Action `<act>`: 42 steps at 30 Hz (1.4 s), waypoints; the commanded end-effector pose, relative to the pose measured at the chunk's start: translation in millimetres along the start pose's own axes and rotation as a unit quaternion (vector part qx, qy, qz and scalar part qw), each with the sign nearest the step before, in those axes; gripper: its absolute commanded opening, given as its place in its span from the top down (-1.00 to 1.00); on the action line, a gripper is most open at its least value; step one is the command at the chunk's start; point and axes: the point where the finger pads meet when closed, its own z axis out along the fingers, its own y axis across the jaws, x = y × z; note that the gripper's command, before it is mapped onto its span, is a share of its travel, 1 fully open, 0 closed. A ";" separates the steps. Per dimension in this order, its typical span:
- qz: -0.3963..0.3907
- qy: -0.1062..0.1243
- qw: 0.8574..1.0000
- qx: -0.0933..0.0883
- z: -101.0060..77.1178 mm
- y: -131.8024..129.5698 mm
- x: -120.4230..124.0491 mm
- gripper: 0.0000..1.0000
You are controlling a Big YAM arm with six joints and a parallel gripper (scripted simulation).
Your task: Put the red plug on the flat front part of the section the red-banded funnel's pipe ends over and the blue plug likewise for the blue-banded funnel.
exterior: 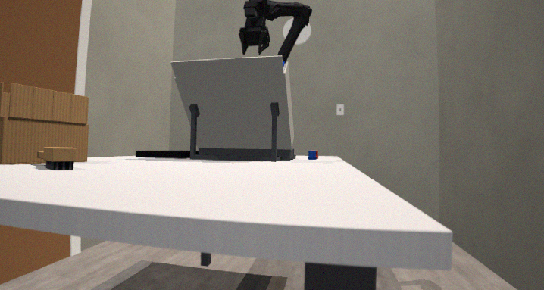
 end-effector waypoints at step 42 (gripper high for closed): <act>-0.002 -0.006 1.000 0.000 -29.7 2.8 -20.7 -0.17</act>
